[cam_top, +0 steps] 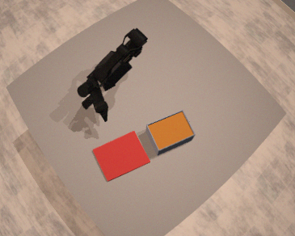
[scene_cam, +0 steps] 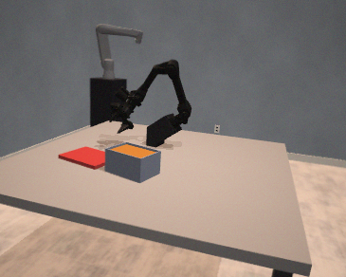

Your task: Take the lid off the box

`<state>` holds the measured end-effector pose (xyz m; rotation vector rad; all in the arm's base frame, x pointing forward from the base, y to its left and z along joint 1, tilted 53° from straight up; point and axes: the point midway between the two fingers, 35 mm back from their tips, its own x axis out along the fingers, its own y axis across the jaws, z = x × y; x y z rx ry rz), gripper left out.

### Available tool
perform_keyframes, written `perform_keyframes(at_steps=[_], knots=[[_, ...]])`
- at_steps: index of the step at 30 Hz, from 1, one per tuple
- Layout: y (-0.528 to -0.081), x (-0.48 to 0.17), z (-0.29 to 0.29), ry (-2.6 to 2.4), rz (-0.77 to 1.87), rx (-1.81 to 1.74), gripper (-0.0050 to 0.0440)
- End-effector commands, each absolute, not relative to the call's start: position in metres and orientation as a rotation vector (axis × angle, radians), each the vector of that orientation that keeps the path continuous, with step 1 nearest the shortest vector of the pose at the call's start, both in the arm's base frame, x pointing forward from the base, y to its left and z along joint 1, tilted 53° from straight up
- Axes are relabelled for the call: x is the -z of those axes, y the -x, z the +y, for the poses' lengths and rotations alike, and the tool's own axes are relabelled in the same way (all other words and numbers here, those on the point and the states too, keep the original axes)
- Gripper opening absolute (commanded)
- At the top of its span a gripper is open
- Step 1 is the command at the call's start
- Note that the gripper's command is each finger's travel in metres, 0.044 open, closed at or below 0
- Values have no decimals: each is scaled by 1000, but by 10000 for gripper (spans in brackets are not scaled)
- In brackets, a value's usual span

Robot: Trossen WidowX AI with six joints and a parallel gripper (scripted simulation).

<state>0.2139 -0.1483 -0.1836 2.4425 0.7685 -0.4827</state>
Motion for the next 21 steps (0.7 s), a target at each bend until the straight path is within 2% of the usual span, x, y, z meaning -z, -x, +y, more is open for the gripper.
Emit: perform_keyframes(at_steps=[1,21], knots=[[-214,179,-156,-2431,768,472,440],[-210,175,-157,-2431,768,472,440]])
